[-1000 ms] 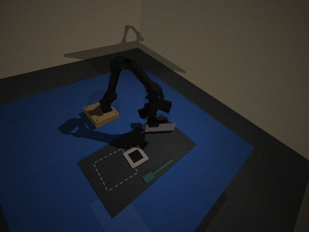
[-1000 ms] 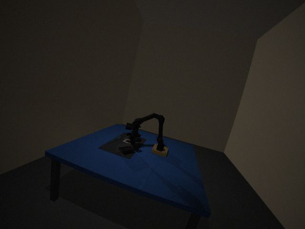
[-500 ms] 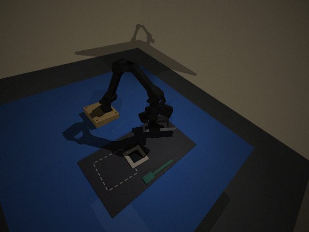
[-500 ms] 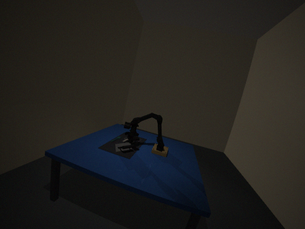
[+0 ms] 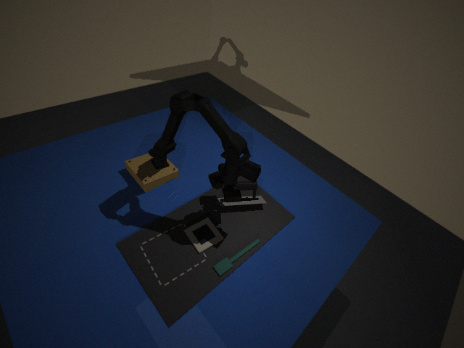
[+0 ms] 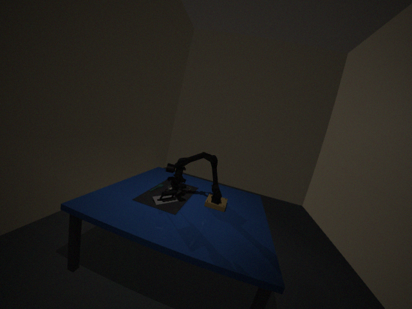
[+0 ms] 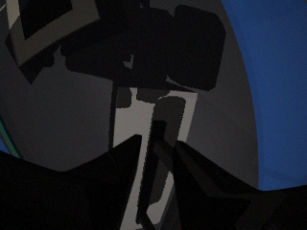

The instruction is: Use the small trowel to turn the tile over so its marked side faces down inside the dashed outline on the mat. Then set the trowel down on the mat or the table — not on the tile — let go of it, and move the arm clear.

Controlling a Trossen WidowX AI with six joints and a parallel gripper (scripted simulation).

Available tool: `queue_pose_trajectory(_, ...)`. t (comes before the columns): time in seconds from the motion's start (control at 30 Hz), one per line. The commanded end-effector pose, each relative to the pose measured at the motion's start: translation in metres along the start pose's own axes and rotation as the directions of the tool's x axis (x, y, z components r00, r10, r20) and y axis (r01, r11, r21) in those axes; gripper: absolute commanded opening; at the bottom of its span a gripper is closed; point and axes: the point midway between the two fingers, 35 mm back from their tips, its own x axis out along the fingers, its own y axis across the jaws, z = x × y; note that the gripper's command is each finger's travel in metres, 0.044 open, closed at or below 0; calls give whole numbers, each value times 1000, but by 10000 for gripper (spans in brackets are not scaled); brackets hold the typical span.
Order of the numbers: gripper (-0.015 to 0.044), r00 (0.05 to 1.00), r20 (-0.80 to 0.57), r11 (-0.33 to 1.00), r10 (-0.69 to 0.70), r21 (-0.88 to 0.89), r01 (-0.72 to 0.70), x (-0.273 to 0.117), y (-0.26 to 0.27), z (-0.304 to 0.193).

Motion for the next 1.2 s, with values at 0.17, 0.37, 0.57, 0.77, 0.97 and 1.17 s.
queue_pose_trajectory(0.17,100,1000,0,1000,0,0,0,0,0,0)
queue_pose_trajectory(0.37,100,1000,1,1000,-6,-1,6,-7,-30,-3)
queue_pose_trajectory(0.57,100,1000,2,1000,-14,-4,14,-15,-71,-1)
queue_pose_trajectory(0.77,100,1000,3,1000,-18,-3,18,-18,-86,1)
queue_pose_trajectory(0.97,100,1000,-2,1000,-11,-7,11,-18,-81,-1)
queue_pose_trajectory(1.17,100,1000,-1,1000,-11,-6,11,-18,-81,-1)
